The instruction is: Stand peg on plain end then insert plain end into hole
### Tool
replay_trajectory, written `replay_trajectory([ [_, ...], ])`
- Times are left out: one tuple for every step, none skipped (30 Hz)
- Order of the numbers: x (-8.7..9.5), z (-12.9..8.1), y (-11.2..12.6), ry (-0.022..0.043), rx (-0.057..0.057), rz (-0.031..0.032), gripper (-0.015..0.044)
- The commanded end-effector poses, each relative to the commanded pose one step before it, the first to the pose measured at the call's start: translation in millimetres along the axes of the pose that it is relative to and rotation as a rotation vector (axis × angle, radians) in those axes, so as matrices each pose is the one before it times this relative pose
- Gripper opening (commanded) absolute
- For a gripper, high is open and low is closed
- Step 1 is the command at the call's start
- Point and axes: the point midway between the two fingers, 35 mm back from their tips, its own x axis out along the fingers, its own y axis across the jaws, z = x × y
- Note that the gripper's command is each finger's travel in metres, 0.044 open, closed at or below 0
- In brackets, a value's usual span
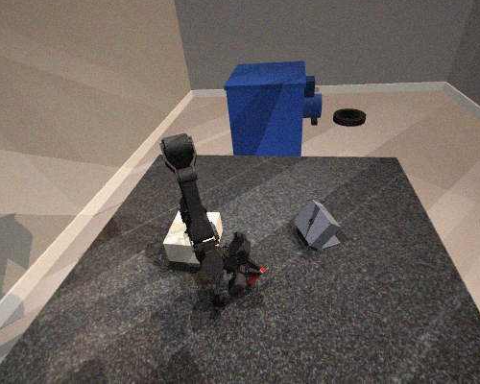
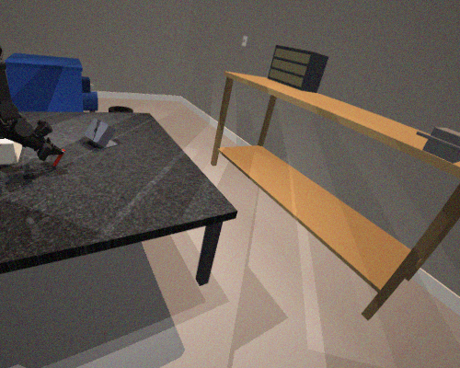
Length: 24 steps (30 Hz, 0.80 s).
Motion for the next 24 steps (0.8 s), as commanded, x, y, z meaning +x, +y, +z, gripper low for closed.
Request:
replay_trajectory([
  [-2.53, -2.63, 1.96, -0.03635, 0.0006, 0.00451, 0.0051],
  [-0.60, -0.36, 0.03, -0.00858, 0.0001, 0.00003, 0.0051],
  [-0.60, -0.36, 0.03, -0.00858, 0.0001, 0.00003, 0.0051],
  [-0.60, -0.36, 0.03, -0.00858, 0.0001, 0.00003, 0.0051],
  [-0.60, -0.36, 0.03, -0.00858, 0.0001, 0.00003, 0.0051],
  [-0.60, -0.36, 0.03, -0.00858, 0.0001, 0.00003, 0.0051],
  [-0.60, -0.36, 0.03, -0.00858, 0.0001, 0.00003, 0.0051],
  [-0.60, -0.35, 0.03, -0.00859, 0.0001, 0.00003, 0.0051],
  [-0.60, -0.35, 0.03, -0.00859, 0.0001, 0.00003, 0.0051],
  [-0.60, -0.35, 0.03, -0.00859, 0.0001, 0.00003, 0.0051],
  [-0.60, -0.35, 0.03, -0.00859, 0.0001, 0.00003, 0.0051],
  [-0.60, -0.35, 0.03, -0.00859, 0.0001, 0.00003, 0.0051],
  [-0.60, -0.35, 0.03, -0.00859, 0.0001, 0.00003, 0.0051],
  [-0.60, -0.35, 0.03, -0.00860, 0.0001, 0.00002, 0.0051],
  [-0.60, -0.35, 0.03, -0.00860, 0.0001, 0.00002, 0.0051],
  [-0.60, -0.35, 0.03, -0.00860, 0.0001, 0.00002, 0.0051],
  [-0.60, -0.35, 0.03, -0.00860, 0.0001, 0.00002, 0.0051],
  [-0.60, -0.34, 0.03, -0.00860, 0.0001, 0.00002, 0.0051],
  [-0.60, -0.34, 0.03, -0.00861, 0.0001, 0.00002, 0.0051],
  [-0.60, -0.34, 0.03, -0.00861, 0.0001, 0.00002, 0.0051],
  [-0.60, -0.34, 0.03, -0.00861, 0.0001, 0.00002, 0.0051],
  [-0.60, -0.34, 0.03, -0.00861, 0.0001, 0.00002, 0.0051],
  [-0.60, -0.34, 0.03, -0.00861, 0.0001, 0.00002, 0.0051],
  [-0.60, -0.34, 0.03, -0.00861, 0.0001, 0.00002, 0.0051],
])
